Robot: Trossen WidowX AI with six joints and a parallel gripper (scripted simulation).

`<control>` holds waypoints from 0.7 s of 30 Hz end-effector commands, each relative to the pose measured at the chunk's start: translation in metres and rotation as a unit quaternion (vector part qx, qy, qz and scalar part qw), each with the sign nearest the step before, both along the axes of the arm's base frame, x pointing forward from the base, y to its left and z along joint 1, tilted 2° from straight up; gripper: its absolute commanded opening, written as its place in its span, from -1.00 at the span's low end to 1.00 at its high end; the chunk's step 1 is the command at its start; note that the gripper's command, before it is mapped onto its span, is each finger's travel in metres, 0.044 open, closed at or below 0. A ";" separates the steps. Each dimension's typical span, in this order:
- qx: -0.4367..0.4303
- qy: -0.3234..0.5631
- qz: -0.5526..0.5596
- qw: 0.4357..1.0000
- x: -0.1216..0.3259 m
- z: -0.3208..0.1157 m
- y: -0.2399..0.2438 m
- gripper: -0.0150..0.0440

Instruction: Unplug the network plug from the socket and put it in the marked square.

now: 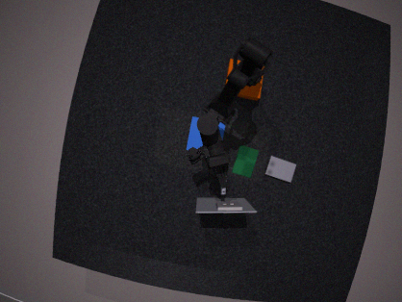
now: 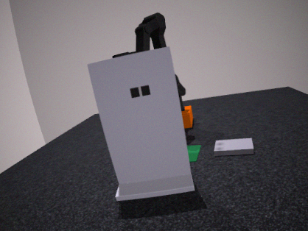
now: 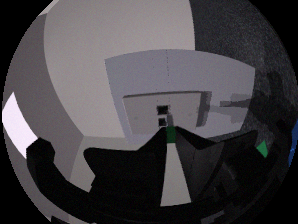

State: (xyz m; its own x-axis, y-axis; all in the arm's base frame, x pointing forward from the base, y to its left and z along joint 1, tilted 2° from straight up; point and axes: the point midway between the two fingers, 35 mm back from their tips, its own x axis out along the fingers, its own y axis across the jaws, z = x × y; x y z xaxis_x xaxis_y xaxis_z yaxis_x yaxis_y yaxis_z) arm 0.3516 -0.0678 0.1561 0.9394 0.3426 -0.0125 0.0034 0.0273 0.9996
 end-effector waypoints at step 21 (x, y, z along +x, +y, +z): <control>-0.001 0.001 0.001 1.000 -0.019 -0.001 -0.004 -0.49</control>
State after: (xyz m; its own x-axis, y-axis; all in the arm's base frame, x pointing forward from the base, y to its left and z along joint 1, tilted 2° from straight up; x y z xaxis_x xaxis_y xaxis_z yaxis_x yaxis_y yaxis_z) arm 0.3358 -0.0716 0.1564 0.9394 0.3425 -0.0123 0.0036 0.0260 0.9997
